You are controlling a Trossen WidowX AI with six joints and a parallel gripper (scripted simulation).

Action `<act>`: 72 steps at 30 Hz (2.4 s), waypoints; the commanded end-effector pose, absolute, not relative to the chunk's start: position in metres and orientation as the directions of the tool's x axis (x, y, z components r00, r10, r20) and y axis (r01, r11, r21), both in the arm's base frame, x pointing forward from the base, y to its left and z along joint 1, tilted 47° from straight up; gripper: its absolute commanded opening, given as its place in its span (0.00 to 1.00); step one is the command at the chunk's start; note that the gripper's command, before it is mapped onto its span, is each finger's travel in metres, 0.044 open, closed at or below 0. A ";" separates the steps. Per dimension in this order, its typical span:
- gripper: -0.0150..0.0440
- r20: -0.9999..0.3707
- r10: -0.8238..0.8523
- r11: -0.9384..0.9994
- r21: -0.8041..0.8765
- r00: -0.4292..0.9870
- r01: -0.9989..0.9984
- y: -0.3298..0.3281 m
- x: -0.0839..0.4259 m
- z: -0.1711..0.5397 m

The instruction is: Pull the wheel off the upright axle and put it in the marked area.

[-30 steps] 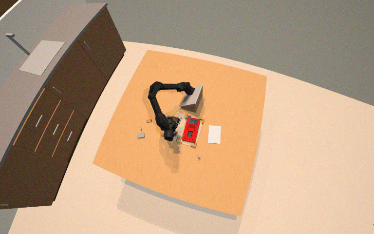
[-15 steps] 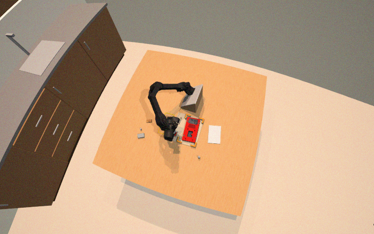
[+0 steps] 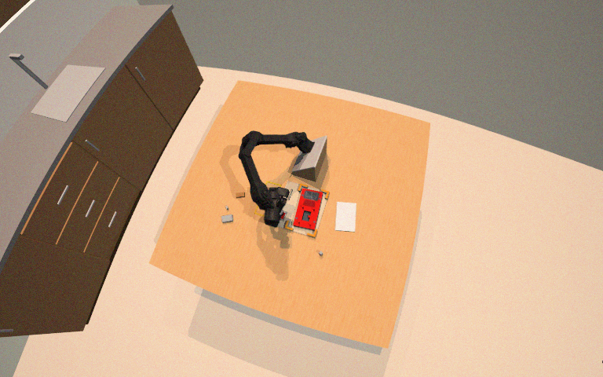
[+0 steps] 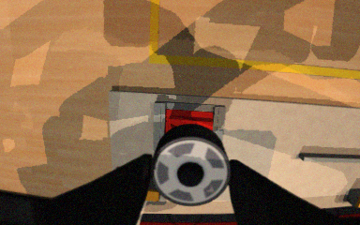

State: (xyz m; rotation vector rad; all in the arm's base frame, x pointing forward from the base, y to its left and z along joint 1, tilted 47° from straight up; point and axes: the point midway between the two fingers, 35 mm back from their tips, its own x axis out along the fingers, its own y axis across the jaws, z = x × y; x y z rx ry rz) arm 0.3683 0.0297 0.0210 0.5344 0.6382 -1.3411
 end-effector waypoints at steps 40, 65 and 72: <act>0.25 -0.694 -0.711 0.165 -0.004 0.116 0.986 0.044 0.367 0.032; 0.25 -0.693 -0.711 0.166 -0.005 0.116 0.986 0.056 0.365 0.044; 0.25 -0.694 -0.711 0.166 -0.006 0.116 0.986 0.072 0.361 0.062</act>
